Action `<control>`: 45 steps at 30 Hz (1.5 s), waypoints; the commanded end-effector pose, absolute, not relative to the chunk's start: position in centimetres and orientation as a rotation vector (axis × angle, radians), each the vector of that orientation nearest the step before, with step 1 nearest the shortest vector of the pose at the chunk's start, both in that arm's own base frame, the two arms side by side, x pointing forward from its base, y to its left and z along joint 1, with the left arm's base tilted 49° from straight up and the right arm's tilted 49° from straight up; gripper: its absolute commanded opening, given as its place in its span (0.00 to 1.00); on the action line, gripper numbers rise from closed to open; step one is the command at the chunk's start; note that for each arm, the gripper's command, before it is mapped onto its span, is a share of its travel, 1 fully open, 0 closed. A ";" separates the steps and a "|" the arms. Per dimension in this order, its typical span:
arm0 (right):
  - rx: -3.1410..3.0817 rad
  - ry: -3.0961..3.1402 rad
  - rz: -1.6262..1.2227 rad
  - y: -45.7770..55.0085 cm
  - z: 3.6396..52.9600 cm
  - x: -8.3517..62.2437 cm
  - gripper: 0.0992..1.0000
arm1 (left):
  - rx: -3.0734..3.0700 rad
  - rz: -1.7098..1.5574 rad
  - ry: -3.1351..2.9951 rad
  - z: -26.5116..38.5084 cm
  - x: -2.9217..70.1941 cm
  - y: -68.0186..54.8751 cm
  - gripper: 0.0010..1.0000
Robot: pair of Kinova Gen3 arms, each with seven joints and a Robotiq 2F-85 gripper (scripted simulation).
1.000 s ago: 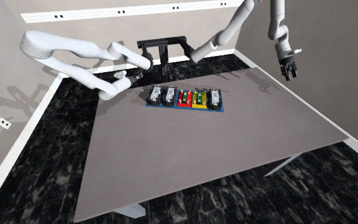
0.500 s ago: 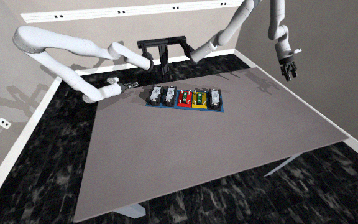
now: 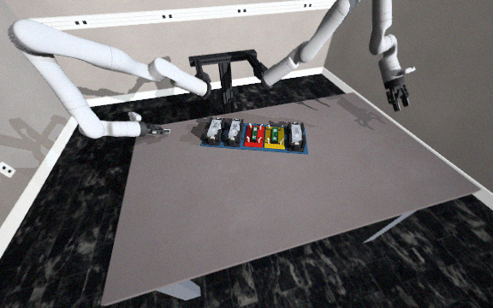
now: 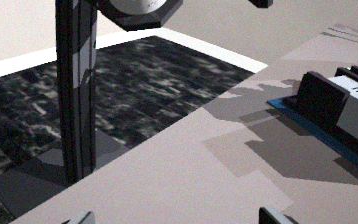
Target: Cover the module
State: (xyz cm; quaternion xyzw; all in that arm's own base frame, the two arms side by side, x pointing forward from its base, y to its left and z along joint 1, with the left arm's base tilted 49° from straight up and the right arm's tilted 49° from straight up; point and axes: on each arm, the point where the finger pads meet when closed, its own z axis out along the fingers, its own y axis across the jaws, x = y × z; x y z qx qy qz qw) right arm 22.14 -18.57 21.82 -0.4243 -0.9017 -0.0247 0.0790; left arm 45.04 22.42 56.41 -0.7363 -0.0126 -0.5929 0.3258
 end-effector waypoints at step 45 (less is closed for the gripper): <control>-2.678 -2.266 0.937 -38.3 51.3 -6.4 1.00 | -1.928 -1.555 -0.031 56.5 45.1 22.3 1.00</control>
